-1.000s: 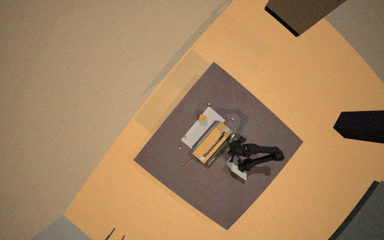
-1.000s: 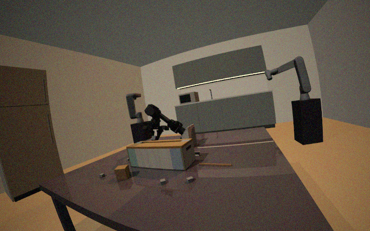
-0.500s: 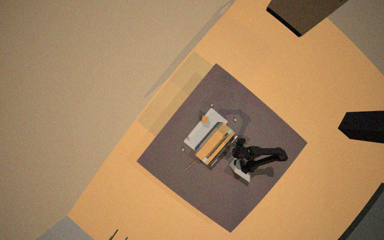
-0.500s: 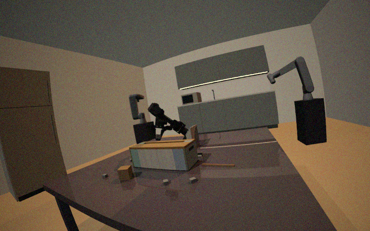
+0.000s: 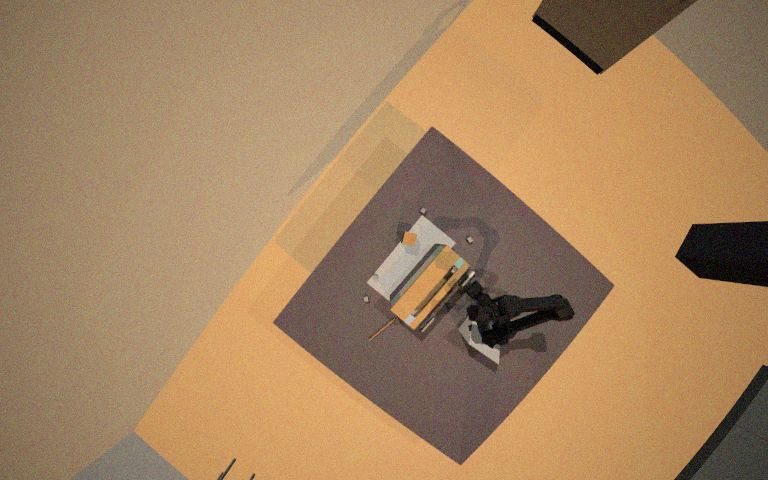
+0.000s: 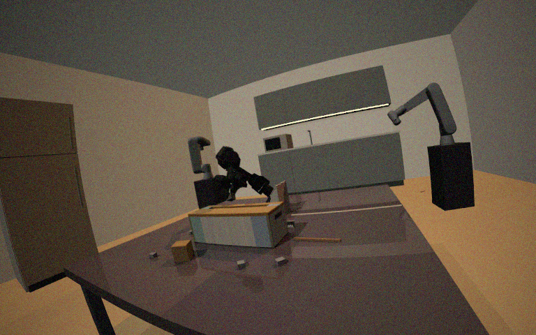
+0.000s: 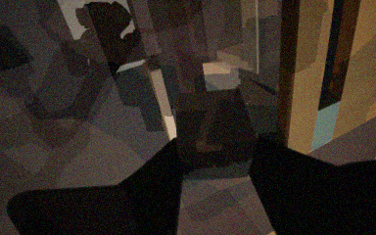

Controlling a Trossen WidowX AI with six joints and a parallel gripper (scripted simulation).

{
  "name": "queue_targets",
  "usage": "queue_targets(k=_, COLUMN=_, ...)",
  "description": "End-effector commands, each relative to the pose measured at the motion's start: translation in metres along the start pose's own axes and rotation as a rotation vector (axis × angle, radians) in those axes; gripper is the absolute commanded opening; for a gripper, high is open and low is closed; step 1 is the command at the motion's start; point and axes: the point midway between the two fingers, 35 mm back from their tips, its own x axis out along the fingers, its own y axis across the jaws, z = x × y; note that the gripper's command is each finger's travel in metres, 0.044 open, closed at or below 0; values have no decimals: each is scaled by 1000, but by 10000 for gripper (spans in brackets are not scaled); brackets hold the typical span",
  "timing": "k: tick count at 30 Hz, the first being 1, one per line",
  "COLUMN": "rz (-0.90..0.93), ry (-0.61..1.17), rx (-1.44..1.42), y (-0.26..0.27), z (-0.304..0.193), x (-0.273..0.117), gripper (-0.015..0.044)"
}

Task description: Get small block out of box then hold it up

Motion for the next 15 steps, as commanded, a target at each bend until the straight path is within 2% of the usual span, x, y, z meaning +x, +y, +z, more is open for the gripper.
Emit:
queue_targets(k=1, rz=-15, ry=18, rx=-178, y=-3, z=0, x=-4, gripper=0)
queue_targets(k=15, rz=-43, ry=81, rx=-806, y=-7, z=-2, x=-18, gripper=0)
